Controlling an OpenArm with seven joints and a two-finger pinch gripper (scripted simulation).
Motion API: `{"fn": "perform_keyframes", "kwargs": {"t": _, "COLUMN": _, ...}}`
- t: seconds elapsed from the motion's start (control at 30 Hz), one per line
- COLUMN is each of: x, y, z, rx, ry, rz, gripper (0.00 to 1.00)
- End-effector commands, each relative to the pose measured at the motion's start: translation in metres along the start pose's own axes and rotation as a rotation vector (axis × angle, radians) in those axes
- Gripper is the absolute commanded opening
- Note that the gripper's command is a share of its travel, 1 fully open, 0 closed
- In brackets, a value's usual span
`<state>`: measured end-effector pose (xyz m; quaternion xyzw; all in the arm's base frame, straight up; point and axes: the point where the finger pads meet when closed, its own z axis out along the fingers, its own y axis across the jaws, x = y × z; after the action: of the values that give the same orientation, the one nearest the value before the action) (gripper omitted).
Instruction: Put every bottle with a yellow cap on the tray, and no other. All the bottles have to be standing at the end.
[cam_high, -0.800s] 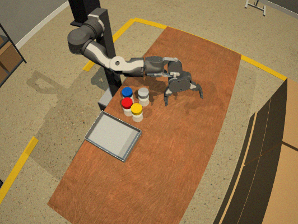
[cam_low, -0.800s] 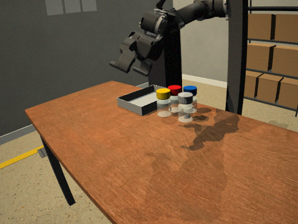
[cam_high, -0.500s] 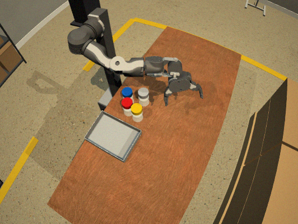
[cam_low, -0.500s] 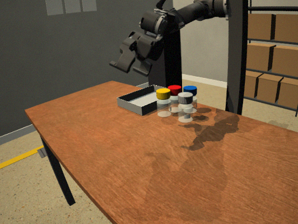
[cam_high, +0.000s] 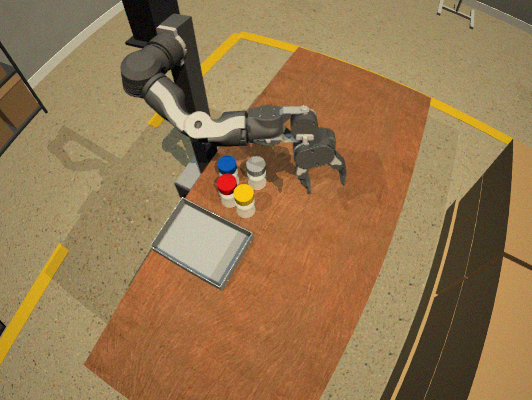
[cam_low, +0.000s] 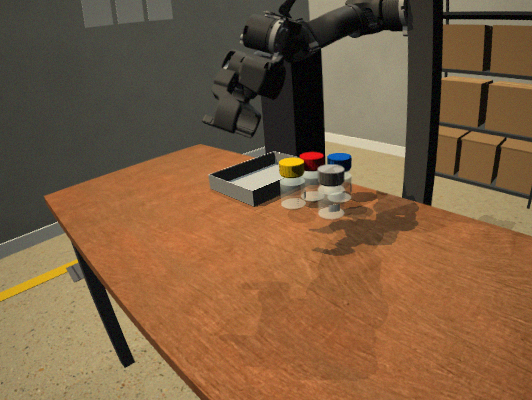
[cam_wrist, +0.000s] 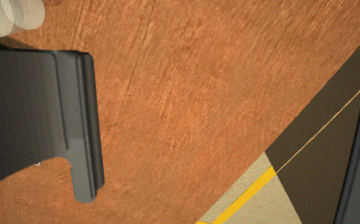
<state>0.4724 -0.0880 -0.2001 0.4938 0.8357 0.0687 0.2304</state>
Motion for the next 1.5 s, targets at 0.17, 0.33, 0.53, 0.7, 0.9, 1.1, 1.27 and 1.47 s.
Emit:
{"fn": "perform_keyframes", "kwargs": {"t": 0.17, "x": 0.007, "y": -0.007, "z": -0.004, "rx": 0.001, "ry": 0.087, "rz": -0.024, "gripper": 0.42}}
{"fn": "perform_keyframes", "kwargs": {"t": 0.33, "x": 0.006, "y": -0.007, "z": -0.008, "rx": -0.014, "ry": 0.099, "rz": -0.028, "gripper": 0.42}}
{"fn": "perform_keyframes", "kwargs": {"t": 0.53, "x": 0.009, "y": -0.025, "z": -0.021, "rx": -0.025, "ry": 0.209, "rz": -0.074, "gripper": 0.42}}
{"fn": "perform_keyframes", "kwargs": {"t": 0.7, "x": 0.011, "y": -0.034, "z": -0.028, "rx": -0.031, "ry": 0.263, "rz": -0.097, "gripper": 0.42}}
{"fn": "perform_keyframes", "kwargs": {"t": 0.9, "x": 0.011, "y": -0.036, "z": -0.032, "rx": -0.043, "ry": 0.276, "rz": -0.104, "gripper": 0.42}}
{"fn": "perform_keyframes", "kwargs": {"t": 1.1, "x": 0.018, "y": -0.059, "z": -0.05, "rx": -0.049, "ry": 0.378, "rz": -0.17, "gripper": 0.42}}
{"fn": "perform_keyframes", "kwargs": {"t": 1.27, "x": 0.022, "y": -0.071, "z": -0.059, "rx": -0.051, "ry": 0.429, "rz": -0.203, "gripper": 0.42}}
{"fn": "perform_keyframes", "kwargs": {"t": 1.47, "x": 0.023, "y": -0.074, "z": -0.064, "rx": -0.06, "ry": 0.441, "rz": -0.211, "gripper": 0.42}}
